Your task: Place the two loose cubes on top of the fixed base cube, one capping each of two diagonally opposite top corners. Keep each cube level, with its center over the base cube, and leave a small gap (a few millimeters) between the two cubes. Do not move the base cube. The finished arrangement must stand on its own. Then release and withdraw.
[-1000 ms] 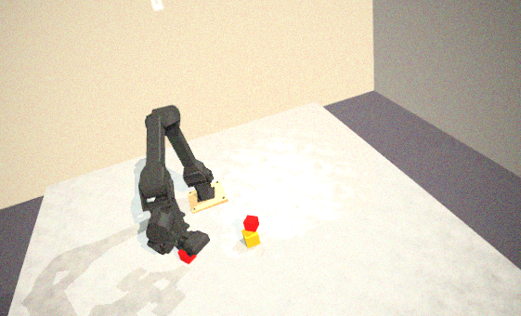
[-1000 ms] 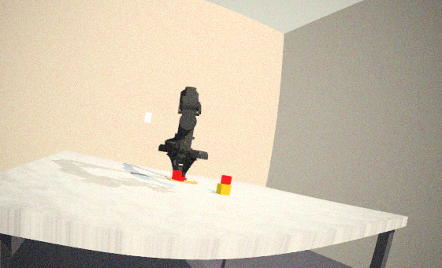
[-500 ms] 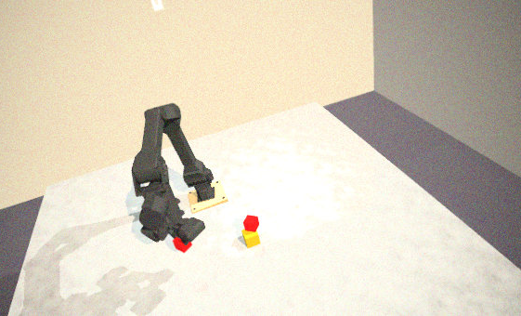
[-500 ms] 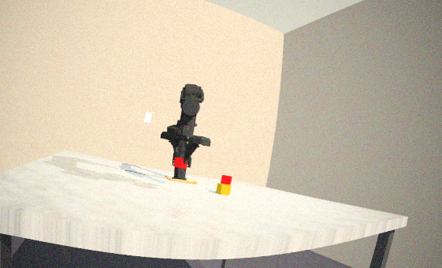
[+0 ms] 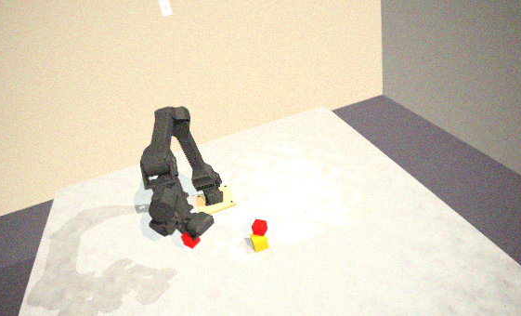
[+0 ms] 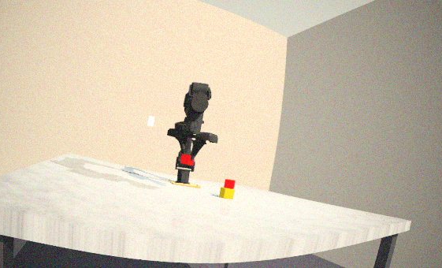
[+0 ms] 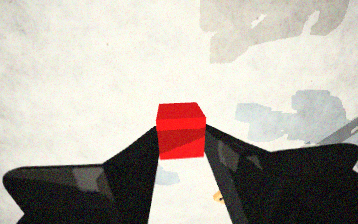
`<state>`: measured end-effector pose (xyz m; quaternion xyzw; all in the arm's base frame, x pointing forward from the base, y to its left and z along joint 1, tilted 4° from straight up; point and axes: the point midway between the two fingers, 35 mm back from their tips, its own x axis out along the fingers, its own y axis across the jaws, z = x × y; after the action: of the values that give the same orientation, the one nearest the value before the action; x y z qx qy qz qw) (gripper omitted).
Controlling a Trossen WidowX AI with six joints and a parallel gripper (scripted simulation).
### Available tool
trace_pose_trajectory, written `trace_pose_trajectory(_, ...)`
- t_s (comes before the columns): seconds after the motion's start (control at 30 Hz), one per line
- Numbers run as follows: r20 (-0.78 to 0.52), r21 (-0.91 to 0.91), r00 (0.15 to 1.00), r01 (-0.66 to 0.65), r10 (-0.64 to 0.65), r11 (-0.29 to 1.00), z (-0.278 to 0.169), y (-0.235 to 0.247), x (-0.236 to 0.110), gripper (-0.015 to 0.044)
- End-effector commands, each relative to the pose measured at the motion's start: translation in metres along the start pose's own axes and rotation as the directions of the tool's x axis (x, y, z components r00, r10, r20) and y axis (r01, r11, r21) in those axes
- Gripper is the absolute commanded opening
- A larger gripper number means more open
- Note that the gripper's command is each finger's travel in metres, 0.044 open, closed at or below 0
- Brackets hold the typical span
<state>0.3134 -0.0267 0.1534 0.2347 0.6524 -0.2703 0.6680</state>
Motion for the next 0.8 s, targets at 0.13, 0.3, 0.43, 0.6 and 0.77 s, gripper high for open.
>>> trace_pose_trajectory(0.13, 0.003, -0.035, 1.000, -0.001, 0.001, 0.999, -0.015, 0.020, -0.001, 0.0105)
trace_pose_trajectory(0.3, 0.001, -0.056, 1.000, -0.003, 0.003, 0.998, -0.026, 0.033, -0.001, 0.0105)
trace_pose_trajectory(0.43, 0.000, -0.073, 1.000, -0.004, 0.004, 0.997, -0.034, 0.042, -0.001, 0.0105)
trace_pose_trajectory(0.6, -0.001, -0.095, 1.000, -0.005, 0.005, 0.995, -0.046, 0.054, 0.000, 0.0105)
trace_pose_trajectory(0.77, -0.002, -0.117, 1.000, -0.006, 0.006, 0.993, -0.058, 0.064, 0.000, 0.0105)
